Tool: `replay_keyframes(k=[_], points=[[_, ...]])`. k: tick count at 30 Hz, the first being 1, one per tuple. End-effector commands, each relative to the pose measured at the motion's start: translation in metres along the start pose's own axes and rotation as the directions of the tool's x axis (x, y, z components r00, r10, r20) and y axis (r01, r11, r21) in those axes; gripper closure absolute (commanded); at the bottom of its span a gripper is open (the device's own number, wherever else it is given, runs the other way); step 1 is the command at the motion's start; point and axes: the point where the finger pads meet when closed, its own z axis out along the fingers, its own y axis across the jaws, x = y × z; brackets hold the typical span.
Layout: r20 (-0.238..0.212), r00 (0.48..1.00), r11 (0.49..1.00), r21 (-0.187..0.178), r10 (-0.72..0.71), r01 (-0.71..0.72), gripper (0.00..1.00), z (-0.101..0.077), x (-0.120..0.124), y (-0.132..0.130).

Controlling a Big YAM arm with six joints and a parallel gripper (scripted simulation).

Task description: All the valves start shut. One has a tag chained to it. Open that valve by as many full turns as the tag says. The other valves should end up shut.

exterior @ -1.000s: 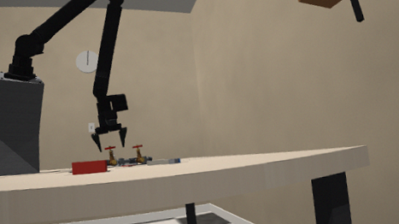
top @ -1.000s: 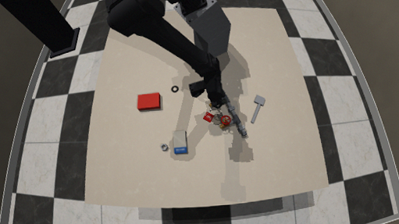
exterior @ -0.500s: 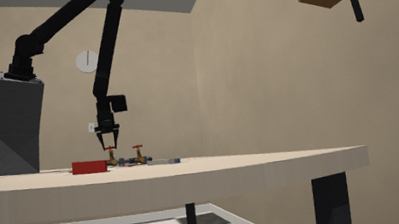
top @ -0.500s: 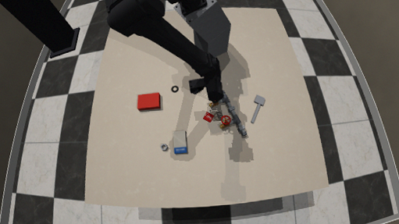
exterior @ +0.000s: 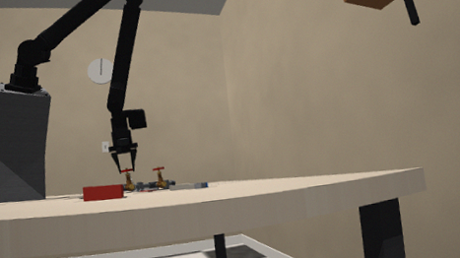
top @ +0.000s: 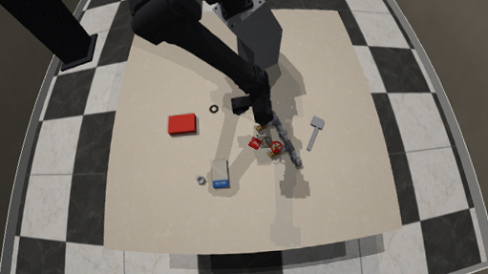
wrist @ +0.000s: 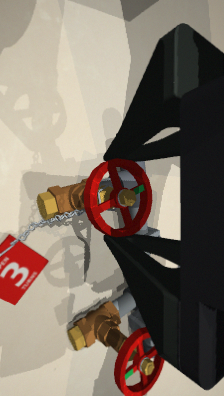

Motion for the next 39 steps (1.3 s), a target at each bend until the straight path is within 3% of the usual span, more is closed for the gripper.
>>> replay_keyframes(k=[1, 11, 16, 19, 26, 28, 29, 39], points=[[0.002, 1.0, 1.0, -0.01, 0.014, -0.014, 1.0, -0.0003, 0.0018, 0.0038], [0.003, 0.999, 0.999, -0.01, -0.044, 0.044, 1.0, -0.0003, 0.0018, 0.0038], [0.004, 0.982, 0.982, -0.01, -0.19, 0.19, 1.0, -0.0003, 0.0018, 0.0038], [0.005, 0.944, 0.944, -0.009, -0.331, 0.331, 1.0, -0.0003, 0.0019, 0.0039], [0.008, 0.744, 0.744, -0.008, -0.668, 0.668, 1.0, -0.0002, 0.0014, 0.0035], [0.008, 0.744, 0.744, -0.008, -0.668, 0.668, 1.0, -0.0002, 0.0014, 0.0035], [0.009, 0.662, 0.662, -0.008, -0.75, 0.75, 1.0, -0.0002, 0.0014, 0.0036], [0.011, 0.242, 0.242, -0.002, -0.97, 0.97, 1.0, -0.0002, 0.0015, 0.0037]])
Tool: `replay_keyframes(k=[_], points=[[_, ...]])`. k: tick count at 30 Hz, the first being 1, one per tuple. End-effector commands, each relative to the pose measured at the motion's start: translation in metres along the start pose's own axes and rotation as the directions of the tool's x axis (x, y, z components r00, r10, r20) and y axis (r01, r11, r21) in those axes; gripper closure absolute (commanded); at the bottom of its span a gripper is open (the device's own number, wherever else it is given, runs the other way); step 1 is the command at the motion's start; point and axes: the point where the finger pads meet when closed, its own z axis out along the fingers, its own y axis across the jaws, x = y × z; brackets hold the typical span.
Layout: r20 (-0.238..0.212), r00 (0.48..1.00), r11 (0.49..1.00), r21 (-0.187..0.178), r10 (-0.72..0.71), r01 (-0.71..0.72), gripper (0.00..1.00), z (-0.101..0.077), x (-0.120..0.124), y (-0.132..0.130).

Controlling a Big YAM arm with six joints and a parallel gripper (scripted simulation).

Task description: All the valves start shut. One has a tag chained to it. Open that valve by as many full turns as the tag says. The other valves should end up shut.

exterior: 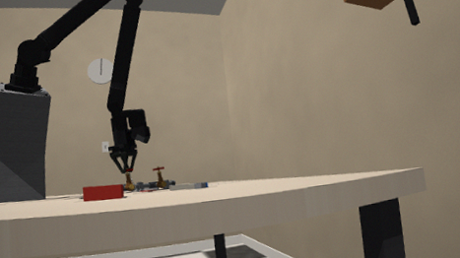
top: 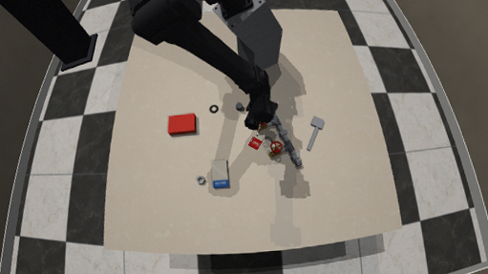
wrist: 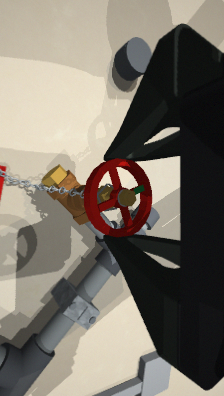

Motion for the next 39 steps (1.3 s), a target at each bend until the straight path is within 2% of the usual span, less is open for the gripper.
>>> replay_keyframes(k=[1, 4, 25, 26, 39], points=[[0.012, 0.939, 0.939, -0.004, -0.345, 0.345, 1.0, -0.0002, -0.0024, 0.0032], [0.013, 0.903, 0.903, -0.004, -0.429, 0.429, 1.0, -0.0002, -0.0024, 0.0032], [0.013, 0.894, 0.894, -0.001, -0.449, 0.449, 1.0, -0.0002, -0.0026, 0.003], [0.013, 0.894, 0.894, -0.001, -0.449, 0.449, 0.0, -0.0002, -0.0026, 0.003], [0.013, 0.893, 0.894, -0.002, -0.449, 0.449, 0.0, -0.0002, -0.0026, 0.003]])
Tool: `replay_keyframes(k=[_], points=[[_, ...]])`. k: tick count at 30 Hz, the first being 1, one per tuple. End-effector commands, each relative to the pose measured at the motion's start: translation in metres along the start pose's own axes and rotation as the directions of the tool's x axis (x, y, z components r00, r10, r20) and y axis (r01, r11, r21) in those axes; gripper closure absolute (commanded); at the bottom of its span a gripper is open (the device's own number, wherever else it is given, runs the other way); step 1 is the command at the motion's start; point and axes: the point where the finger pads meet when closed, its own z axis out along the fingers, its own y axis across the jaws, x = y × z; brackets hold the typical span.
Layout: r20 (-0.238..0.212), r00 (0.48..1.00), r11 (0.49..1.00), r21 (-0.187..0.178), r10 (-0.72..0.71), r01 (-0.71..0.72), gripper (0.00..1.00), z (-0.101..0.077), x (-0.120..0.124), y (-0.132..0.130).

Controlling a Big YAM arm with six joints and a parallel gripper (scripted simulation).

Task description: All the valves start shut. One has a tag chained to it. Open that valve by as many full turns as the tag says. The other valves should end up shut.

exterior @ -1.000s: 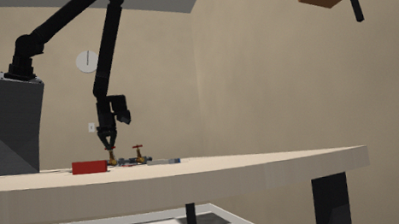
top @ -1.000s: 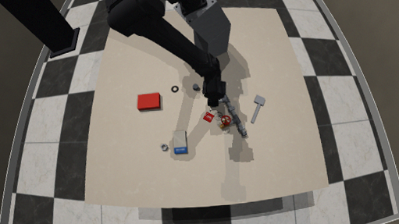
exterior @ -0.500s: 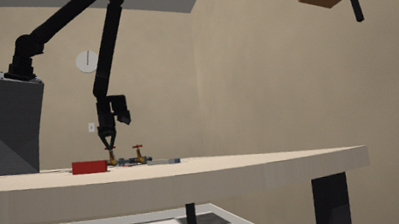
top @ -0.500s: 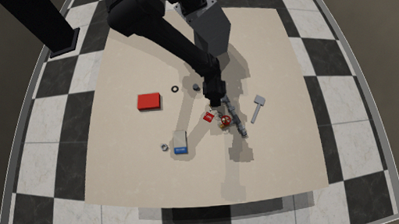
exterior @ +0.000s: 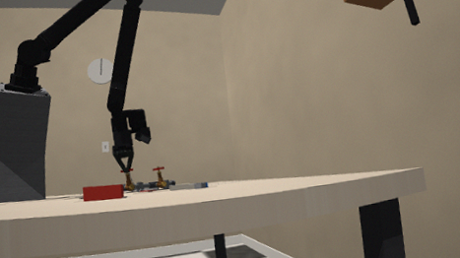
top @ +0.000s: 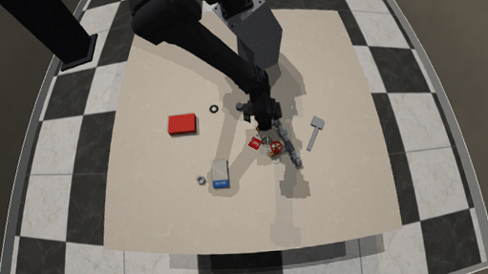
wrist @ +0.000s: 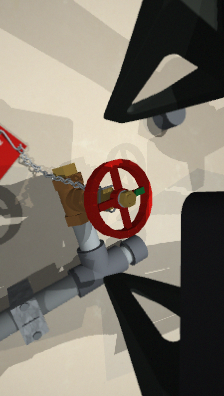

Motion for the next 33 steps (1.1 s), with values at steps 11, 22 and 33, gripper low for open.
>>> replay_keyframes(k=[11, 22, 33], points=[[0.013, 1.0, 1.0, -0.004, 0.004, -0.004, 0.0, -0.0003, -0.0036, 0.0021], [0.011, 0.933, 0.933, -0.006, 0.359, -0.359, 0.0, -0.0003, -0.0035, 0.0016], [-0.002, 0.48, 0.48, -0.008, 0.878, -0.878, 0.0, -0.0005, 0.0003, 0.0022]])
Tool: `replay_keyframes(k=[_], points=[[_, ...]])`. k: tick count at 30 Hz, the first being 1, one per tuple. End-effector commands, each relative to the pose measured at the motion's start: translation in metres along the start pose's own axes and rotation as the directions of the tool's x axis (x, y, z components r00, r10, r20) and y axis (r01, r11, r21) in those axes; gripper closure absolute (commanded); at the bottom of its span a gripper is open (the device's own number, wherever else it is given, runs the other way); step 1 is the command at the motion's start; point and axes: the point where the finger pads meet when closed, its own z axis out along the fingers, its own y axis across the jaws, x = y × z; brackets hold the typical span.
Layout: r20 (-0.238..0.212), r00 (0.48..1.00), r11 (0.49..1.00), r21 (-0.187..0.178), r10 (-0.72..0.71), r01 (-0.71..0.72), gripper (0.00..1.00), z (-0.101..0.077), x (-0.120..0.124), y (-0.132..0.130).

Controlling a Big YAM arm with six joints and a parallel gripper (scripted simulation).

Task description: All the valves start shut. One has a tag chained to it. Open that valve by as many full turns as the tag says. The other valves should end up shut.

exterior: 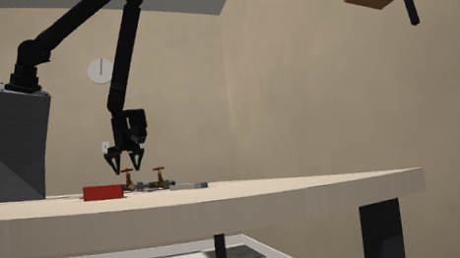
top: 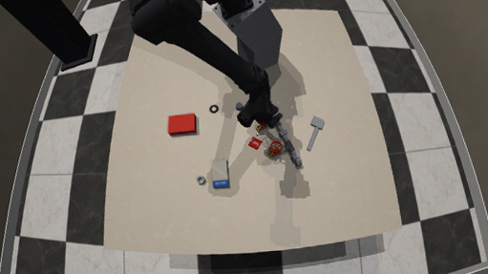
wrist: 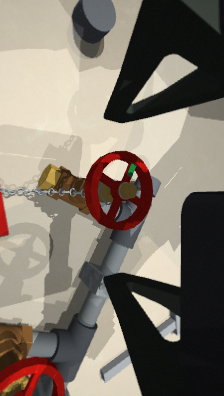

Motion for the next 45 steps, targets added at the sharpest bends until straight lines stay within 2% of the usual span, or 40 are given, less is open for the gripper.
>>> replay_keyframes(k=[1, 2, 3, 7, 9, 22, 26, 37, 45], points=[[0.009, 0.959, 0.959, 0.012, 0.284, -0.284, 0.0, -0.001, 0.002, -0.003], [0.009, 0.959, 0.959, 0.012, 0.284, -0.284, 0.0, -0.001, 0.002, -0.003], [0.011, 0.908, 0.908, 0.013, 0.418, -0.418, 0.0, -0.001, 0.002, -0.003], [0.015, 0.793, 0.793, 0.015, 0.609, -0.609, 0.0, -0.001, 0.002, -0.003], [0.017, 0.767, 0.767, 0.016, 0.641, -0.641, 0.0, -0.001, 0.002, -0.003], [0.015, 0.765, 0.765, 0.014, 0.644, -0.644, 0.0, -0.002, 0.001, -0.002], [0.014, 0.767, 0.767, -0.004, 0.642, -0.642, 0.0, -0.01, -0.002, 0.003], [0.016, 0.763, 0.763, 0.006, 0.646, -0.646, 0.0, -0.022, -0.002, -0.002], [0.013, 0.769, 0.769, -0.001, 0.639, -0.639, 0.0, -0.043, -0.001, 0.003]])
